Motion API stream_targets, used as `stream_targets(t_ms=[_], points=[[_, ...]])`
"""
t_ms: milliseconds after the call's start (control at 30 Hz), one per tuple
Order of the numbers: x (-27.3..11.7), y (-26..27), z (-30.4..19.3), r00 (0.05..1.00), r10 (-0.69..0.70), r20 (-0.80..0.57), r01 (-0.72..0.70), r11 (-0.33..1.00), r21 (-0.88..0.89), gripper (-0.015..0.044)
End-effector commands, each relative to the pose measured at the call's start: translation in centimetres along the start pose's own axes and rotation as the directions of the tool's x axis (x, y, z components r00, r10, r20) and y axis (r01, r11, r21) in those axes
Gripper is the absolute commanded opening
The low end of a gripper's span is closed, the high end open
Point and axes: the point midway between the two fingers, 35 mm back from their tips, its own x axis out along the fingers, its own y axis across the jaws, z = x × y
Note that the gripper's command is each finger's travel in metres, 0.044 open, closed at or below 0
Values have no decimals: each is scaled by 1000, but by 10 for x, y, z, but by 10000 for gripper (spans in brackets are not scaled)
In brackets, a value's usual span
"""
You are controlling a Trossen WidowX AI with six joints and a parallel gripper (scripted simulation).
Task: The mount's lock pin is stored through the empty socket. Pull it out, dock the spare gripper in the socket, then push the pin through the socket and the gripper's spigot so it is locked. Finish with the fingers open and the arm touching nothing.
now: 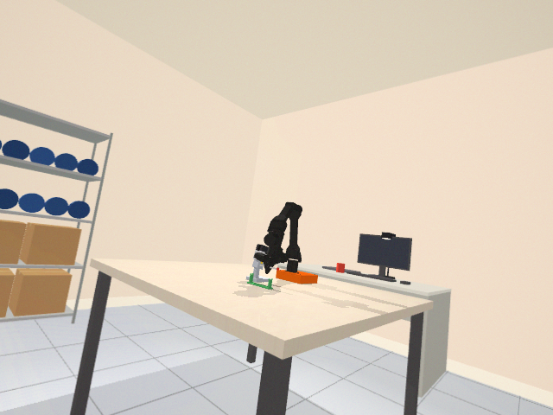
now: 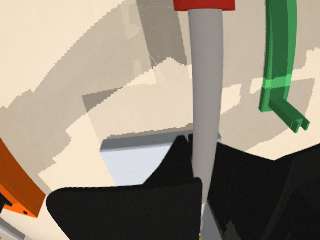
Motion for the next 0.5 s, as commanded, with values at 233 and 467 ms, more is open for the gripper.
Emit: stream_targets(t_ms=[233, 467], points=[[2, -1, -8, 1000, 0, -2, 0, 1000, -5, 0], [2, -1, -12, 1000, 2, -2, -2, 1000, -6, 0]])
